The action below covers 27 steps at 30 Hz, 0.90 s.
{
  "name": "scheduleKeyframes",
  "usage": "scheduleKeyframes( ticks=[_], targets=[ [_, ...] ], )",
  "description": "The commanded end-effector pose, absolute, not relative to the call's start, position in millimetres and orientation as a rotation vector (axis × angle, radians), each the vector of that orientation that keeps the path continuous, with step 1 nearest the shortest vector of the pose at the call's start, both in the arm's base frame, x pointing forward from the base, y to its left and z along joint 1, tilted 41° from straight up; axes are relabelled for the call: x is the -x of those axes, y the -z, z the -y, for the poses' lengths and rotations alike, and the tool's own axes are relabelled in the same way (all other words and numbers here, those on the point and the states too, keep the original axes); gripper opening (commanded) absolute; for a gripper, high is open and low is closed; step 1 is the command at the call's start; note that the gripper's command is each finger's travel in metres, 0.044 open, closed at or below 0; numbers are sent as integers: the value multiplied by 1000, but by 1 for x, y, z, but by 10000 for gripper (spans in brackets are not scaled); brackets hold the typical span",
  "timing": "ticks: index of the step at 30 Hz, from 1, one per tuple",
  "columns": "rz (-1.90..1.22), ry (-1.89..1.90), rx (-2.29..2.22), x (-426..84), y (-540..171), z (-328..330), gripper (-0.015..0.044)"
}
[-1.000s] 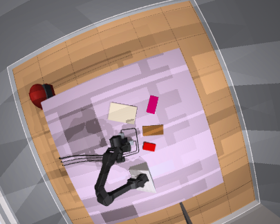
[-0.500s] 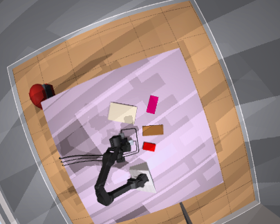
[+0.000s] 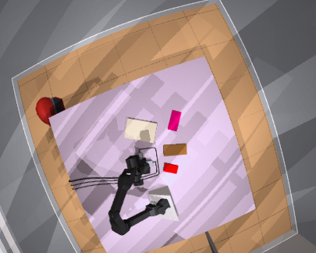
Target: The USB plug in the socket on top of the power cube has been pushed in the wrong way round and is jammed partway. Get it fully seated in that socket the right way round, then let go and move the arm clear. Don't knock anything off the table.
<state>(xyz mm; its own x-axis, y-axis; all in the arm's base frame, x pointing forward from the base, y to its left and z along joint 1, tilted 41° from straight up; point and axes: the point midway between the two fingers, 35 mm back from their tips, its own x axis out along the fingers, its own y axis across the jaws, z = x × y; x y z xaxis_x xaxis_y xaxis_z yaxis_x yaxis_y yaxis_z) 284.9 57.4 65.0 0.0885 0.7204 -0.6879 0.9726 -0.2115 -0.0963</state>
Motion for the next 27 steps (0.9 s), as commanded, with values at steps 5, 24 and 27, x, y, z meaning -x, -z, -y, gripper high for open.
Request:
scheduleKeyframes(
  ticks=[5,24,27],
  targets=[
    [-1670,890,-1992,-285,-64,-59,0],
    [-1671,890,-1992,-285,-63,-60,0],
    [-1671,890,-1992,-285,-62,-61,0]
  ],
)
